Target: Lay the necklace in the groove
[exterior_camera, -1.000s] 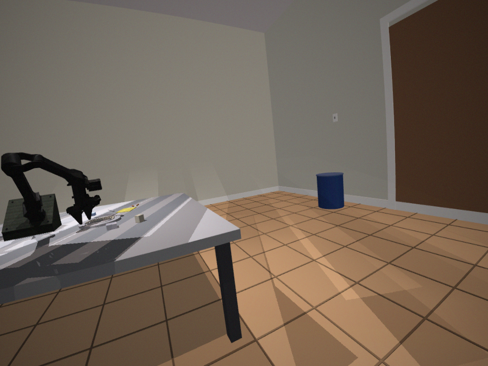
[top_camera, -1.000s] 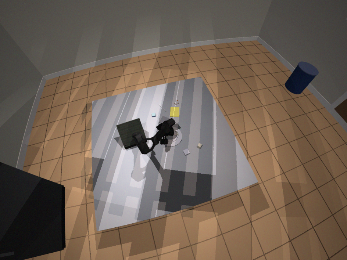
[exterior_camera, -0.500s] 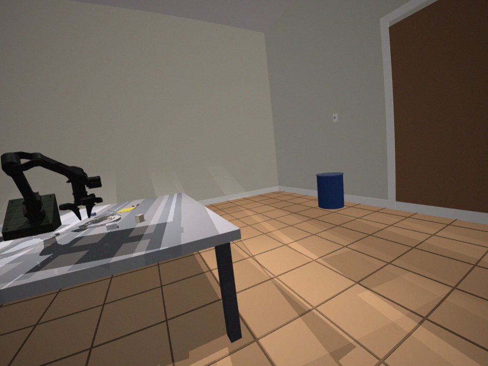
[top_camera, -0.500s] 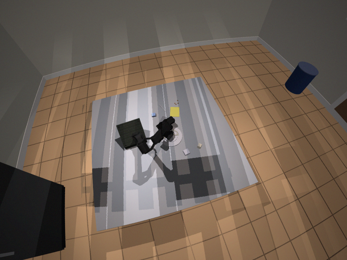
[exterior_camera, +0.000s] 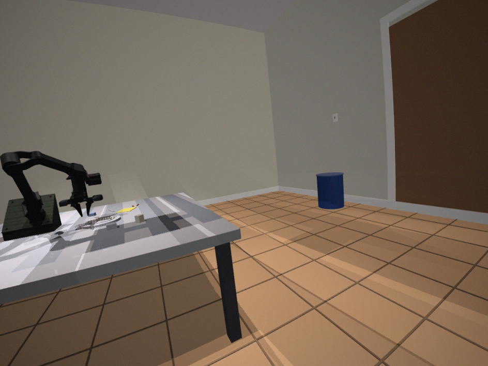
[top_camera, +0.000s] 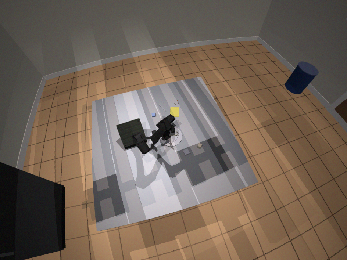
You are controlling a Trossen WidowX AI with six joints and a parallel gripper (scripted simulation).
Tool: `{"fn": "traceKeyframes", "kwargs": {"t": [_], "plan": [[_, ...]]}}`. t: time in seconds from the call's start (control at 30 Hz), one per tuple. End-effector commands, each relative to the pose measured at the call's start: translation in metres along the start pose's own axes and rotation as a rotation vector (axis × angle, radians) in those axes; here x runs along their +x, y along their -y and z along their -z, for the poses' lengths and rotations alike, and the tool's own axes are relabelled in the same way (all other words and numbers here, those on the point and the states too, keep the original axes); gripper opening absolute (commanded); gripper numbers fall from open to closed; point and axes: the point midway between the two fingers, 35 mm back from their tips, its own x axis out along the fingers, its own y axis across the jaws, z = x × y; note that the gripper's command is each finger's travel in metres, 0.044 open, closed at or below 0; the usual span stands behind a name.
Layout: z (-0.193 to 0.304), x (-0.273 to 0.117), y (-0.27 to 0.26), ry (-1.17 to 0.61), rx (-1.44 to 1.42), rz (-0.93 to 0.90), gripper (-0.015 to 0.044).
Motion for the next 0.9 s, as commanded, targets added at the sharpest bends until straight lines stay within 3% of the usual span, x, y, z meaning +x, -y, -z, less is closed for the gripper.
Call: {"fn": "traceKeyframes", "kwargs": {"t": [0.0, 0.87], "plan": [[0.001, -0.001, -0.001, -0.006, 0.024, -0.001, 0.012], [0.001, 0.035, -0.001, -0.005, 0.025, -0.001, 0.012]]}}
